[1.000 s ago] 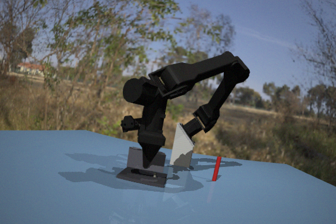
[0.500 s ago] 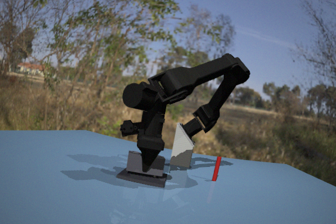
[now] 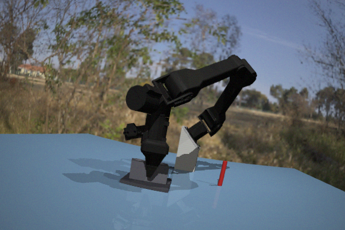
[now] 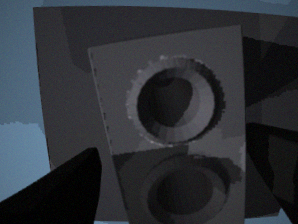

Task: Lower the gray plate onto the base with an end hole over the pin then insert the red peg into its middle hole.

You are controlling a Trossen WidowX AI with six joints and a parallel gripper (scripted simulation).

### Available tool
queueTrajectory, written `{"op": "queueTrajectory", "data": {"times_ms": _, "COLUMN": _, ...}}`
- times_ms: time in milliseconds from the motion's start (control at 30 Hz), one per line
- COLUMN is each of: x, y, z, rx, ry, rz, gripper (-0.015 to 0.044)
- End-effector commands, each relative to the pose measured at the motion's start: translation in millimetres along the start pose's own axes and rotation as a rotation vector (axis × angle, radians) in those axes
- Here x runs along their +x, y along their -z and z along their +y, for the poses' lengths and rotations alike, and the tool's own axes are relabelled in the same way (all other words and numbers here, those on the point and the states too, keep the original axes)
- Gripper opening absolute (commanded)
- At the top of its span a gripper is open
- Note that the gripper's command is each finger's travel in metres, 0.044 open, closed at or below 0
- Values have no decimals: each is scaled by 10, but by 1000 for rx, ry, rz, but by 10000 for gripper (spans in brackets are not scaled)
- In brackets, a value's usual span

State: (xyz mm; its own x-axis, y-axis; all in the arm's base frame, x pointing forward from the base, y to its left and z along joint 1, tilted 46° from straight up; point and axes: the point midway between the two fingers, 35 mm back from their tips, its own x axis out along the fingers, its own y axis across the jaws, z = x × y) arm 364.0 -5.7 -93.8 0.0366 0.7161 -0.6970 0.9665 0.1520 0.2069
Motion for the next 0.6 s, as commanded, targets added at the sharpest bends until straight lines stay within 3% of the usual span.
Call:
{"op": "queueTrajectory", "data": {"times_ms": 0, "x": -2, "y": 1, "z": -1, "rx": -3, "ry": 1, "rz": 0, "gripper": 440}}
{"op": "queueTrajectory", "data": {"times_ms": 233, "x": -27, "y": -3, "z": 3, "rx": -3, "ry": 1, "rz": -1, "gripper": 440}}
{"op": "queueTrajectory", "data": {"times_ms": 433, "x": -907, "y": -38, "z": 29, "rx": 3, "ry": 2, "rz": -5, "gripper": 440}}
{"op": "queueTrajectory", "data": {"times_ms": 567, "x": -1168, "y": -26, "z": 9, "rx": 3, "ry": 2, "rz": -2, "gripper": 440}}
